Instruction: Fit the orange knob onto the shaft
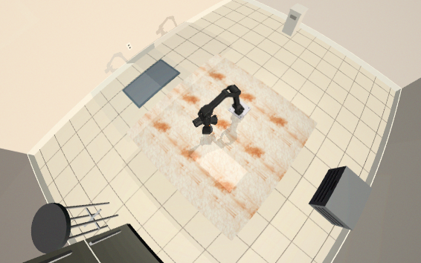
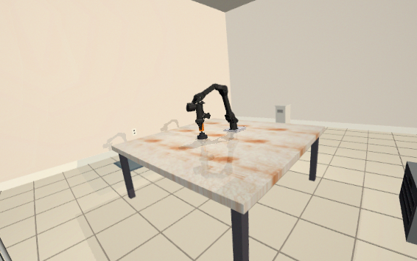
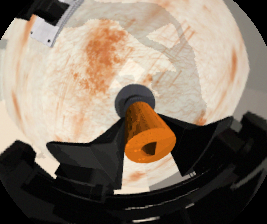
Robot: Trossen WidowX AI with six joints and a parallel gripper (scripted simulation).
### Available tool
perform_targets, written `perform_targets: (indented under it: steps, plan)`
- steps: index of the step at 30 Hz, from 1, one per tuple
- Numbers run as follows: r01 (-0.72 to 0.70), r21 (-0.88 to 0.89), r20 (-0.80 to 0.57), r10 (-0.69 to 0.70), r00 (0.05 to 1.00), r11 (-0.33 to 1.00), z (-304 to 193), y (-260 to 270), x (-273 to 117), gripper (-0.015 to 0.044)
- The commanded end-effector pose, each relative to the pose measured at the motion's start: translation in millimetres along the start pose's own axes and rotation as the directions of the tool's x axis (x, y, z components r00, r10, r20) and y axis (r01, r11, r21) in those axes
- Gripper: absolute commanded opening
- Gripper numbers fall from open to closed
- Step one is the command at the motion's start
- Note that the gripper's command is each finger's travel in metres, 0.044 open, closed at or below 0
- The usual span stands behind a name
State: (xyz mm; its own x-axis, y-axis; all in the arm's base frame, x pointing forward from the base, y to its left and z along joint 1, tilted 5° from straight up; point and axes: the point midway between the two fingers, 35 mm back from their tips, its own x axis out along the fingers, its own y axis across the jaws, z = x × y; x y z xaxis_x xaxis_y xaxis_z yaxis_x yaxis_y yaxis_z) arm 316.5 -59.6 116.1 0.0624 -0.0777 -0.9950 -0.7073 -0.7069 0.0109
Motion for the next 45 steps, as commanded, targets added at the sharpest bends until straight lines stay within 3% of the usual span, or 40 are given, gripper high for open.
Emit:
perform_targets:
  steps: [1,29,36,45]
  plan:
    - [0.001,-0.038,0.0,-0.001,1.0,0.999,0.7,0.0,1.7,0.0]
    - [0.002,-0.038,0.0,-0.002,1.0,0.999,-0.1,-0.2,-1.6,0.0]
    - [0.002,-0.234,0.0,-0.002,1.0,0.972,-0.3,-0.6,-0.7,0.0]
    - [0.002,-0.245,0.001,-0.001,1.0,0.97,1.2,0.4,2.0,0.0]
